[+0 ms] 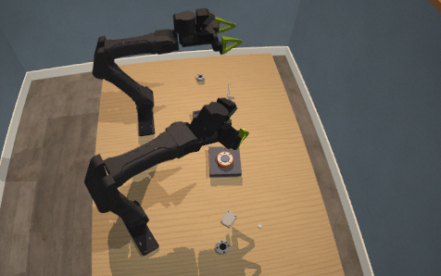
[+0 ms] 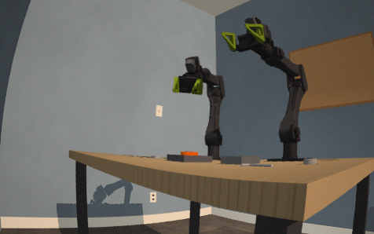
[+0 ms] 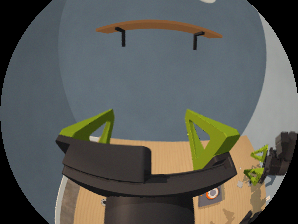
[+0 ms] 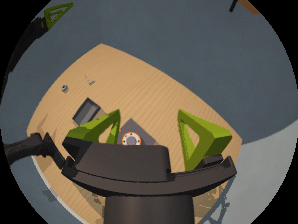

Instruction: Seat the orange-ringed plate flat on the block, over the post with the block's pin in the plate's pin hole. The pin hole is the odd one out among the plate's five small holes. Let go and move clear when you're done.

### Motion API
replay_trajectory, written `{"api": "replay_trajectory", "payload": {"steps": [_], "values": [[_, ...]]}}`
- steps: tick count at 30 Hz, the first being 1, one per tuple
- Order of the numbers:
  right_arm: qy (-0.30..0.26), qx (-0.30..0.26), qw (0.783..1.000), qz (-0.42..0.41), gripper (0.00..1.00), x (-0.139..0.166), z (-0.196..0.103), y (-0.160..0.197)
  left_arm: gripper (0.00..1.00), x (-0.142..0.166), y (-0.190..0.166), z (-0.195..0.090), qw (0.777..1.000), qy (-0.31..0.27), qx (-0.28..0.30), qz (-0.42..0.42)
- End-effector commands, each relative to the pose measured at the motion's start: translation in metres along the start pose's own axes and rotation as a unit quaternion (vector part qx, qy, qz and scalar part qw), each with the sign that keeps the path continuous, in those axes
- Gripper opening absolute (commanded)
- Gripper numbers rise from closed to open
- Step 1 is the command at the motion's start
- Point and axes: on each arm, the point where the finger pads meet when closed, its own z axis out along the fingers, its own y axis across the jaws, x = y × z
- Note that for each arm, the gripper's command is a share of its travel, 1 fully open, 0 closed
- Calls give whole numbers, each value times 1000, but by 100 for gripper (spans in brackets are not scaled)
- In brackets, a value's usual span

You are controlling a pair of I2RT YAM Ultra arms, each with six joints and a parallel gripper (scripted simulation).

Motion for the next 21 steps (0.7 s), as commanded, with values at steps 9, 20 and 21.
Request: {"api": "replay_trajectory", "payload": {"steps": [9, 20, 21], "values": [[-240, 69, 965, 80, 79, -74, -90, -31, 100, -19, 3, 1, 1000, -24, -4, 3], [-264, 75, 958, 80, 79, -75, -114, -34, 100, -4, -2, 3, 1000, -1, 3, 2], [-301, 79, 947, 76, 79, -93, -145, -35, 100, -2, -2, 4, 1000, 2, 3, 2]]}}
